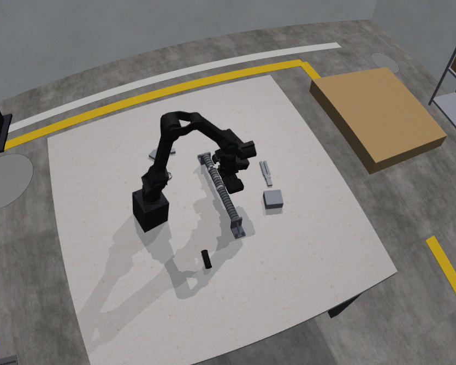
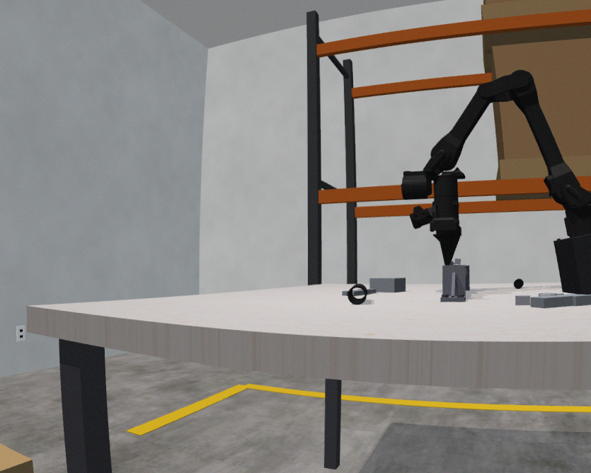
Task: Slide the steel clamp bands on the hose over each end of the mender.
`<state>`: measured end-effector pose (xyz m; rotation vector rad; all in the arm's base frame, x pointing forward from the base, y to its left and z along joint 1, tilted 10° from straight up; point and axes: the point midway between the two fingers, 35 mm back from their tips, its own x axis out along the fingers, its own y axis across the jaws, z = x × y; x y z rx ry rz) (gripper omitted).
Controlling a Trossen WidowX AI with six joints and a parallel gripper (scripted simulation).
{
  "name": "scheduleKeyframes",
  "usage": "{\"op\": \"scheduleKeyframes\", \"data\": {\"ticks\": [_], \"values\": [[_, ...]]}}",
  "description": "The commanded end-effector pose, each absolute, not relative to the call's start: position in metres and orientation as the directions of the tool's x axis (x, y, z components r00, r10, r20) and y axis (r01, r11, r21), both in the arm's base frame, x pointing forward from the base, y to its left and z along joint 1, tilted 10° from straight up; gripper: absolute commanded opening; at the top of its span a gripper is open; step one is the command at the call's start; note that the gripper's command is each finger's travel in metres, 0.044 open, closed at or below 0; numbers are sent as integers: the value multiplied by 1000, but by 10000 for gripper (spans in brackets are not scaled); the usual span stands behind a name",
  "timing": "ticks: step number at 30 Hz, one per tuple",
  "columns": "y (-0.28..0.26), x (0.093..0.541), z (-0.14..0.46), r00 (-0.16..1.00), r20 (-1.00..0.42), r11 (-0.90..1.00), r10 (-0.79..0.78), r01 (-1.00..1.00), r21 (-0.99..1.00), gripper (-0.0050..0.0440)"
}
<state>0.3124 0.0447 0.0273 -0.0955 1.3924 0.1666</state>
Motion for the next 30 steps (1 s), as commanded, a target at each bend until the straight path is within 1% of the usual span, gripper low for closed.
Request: {"op": "scheduleKeyframes", "data": {"ticks": [1,30], "values": [[49,311,28,170,-984,985,61,-171,31,0],[75,307,29,169,-984,985,61,-171,31,0]]}}
